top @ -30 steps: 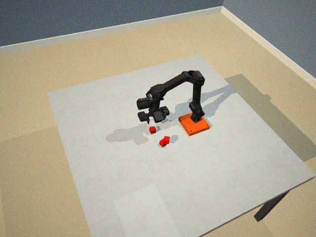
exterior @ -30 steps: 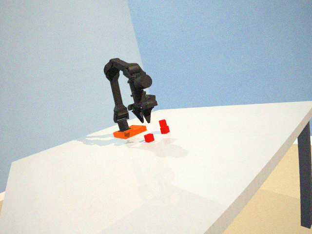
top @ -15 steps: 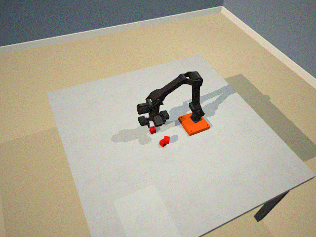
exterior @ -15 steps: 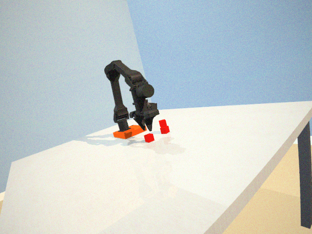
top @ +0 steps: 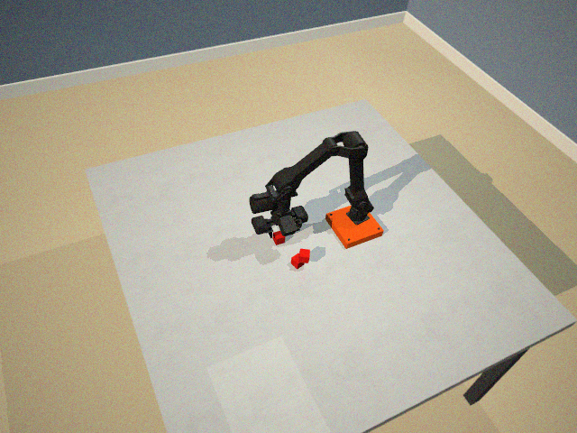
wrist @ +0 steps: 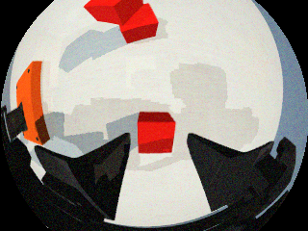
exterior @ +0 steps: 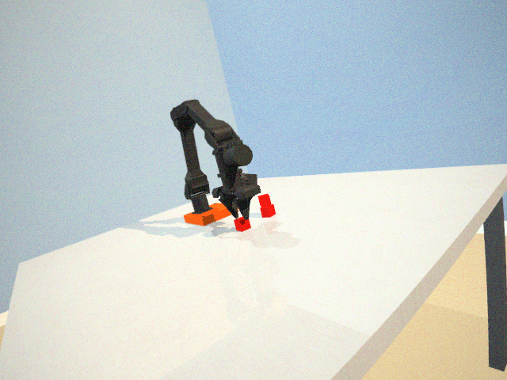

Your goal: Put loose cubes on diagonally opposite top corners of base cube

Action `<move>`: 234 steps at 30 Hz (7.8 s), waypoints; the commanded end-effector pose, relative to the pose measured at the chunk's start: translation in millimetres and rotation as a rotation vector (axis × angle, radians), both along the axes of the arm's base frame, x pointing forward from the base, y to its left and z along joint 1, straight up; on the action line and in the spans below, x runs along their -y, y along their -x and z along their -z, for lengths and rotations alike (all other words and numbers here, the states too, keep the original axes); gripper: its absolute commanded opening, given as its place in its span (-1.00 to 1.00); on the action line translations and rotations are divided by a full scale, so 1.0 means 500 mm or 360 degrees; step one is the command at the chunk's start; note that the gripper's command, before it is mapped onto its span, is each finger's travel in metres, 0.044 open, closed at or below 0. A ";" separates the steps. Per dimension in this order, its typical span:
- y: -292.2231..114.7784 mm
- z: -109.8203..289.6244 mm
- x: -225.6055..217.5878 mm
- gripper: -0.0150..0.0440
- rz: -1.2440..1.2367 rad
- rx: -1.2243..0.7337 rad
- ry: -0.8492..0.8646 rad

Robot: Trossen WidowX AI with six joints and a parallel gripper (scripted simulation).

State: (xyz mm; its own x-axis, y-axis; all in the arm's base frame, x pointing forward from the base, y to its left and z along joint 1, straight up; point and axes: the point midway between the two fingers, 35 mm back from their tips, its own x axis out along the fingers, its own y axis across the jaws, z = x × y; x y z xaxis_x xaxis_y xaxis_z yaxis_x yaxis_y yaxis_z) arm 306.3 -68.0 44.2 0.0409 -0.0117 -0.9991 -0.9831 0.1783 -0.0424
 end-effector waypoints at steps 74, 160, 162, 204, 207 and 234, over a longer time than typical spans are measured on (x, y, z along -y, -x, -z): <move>-0.007 -0.182 -0.058 -0.14 0.0860 -0.0015 -0.0031; -0.021 -0.065 -0.216 -0.14 0.3231 0.0010 -0.0116; -0.021 -0.056 -0.216 -0.14 0.3229 0.0010 -0.0116; -0.022 -0.042 -0.216 -0.14 0.3227 0.0010 -0.0116; -0.022 -0.042 -0.216 -0.14 0.3227 0.0010 -0.0116; -0.020 -0.071 -0.217 0.20 0.3231 0.0003 -0.0124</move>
